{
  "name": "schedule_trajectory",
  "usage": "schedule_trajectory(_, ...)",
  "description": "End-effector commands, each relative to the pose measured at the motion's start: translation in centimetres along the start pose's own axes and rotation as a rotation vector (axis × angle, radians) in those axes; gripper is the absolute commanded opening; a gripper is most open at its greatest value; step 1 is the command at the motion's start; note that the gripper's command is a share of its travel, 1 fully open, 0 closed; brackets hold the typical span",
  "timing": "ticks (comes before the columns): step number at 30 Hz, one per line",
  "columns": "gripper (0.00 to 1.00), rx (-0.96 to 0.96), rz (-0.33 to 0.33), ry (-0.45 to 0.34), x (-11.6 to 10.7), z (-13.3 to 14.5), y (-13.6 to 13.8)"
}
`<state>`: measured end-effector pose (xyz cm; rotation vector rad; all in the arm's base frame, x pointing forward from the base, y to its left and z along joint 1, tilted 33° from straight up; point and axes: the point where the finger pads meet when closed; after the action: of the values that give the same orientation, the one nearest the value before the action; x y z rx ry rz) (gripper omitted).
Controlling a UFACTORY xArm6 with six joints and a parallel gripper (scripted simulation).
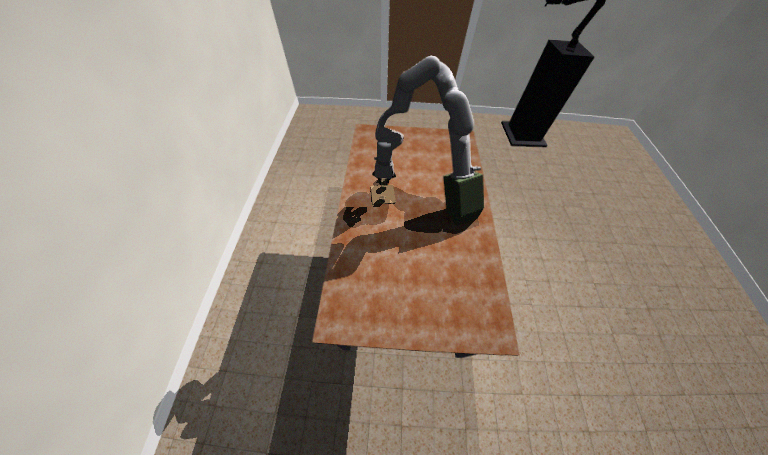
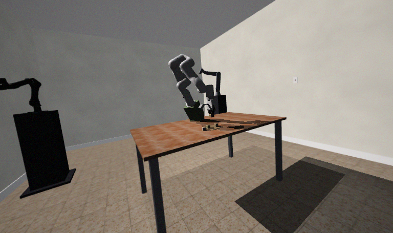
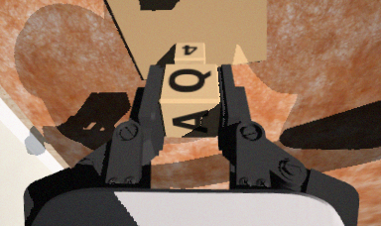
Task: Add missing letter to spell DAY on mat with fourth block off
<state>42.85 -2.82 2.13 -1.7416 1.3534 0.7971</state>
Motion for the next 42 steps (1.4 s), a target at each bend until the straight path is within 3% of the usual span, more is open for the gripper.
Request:
schedule_trajectory(1,0.27,0.001,-0.003,-0.001,0.0,0.0,-0.1)
schedule_trajectory(9,0.27,0.0,-0.002,-0.001,1.2,0.0,-0.1)
schedule_trajectory(30,0.27,0.0,-0.002,-0.001,8.9,-0.1,-0.2)
schedule_trajectory(42,0.27,0.0,-0.002,-0.001,9.4,-0.1,-0.2)
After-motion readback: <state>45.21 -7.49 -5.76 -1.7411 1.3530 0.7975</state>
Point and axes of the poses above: the point where the finger pads meet when closed, its own x axis out along the fingers, its own y axis across the jaws, z = x × y, and after that the axes turned 6 degrees about -x, right-handed
